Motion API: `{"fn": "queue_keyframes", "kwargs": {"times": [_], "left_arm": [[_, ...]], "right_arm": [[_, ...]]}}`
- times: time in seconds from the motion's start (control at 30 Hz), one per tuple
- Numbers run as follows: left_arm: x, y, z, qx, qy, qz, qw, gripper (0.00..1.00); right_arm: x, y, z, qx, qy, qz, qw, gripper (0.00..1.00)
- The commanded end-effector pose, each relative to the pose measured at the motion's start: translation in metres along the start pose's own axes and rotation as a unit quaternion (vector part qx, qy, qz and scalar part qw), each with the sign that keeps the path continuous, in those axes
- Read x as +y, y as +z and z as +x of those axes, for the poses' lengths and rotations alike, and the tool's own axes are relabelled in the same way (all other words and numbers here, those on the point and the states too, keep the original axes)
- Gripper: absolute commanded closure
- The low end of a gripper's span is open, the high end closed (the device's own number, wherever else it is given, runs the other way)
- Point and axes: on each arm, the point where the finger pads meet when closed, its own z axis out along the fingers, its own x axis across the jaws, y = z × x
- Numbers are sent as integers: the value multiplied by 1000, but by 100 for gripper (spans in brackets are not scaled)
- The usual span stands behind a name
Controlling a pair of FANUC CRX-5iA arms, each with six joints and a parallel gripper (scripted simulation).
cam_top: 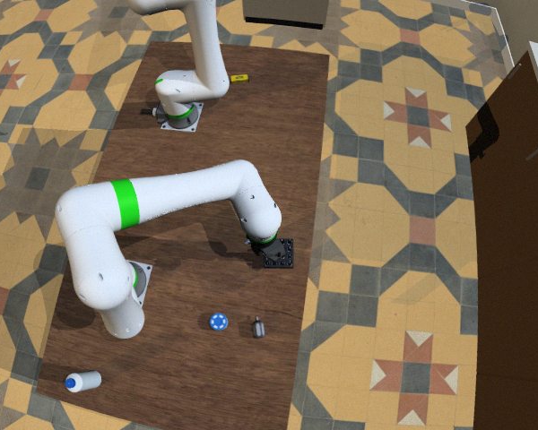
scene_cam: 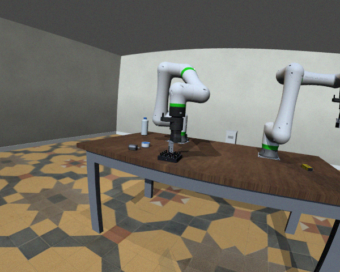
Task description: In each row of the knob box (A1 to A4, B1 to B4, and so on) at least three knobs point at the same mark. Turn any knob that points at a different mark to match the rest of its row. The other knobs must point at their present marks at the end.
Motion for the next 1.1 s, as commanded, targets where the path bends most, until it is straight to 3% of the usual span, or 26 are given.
{"fn": "queue_keyframes", "kwargs": {"times": [0.0, 0.63, 1.07], "left_arm": [[0, -1, 0, 0, 0, -1, 1000, 0], [0, -1, 0, 0, 0, -1, 1000, 0], [0, -1, 0, 0, 0, -1, 1000, 0]], "right_arm": [[0, -1, -1, 0, 71, 3, 997, 70], [0, -1, -1, -1, 250, 3, 968, 70], [0, -1, -1, -1, 310, 3, 951, 70]]}}
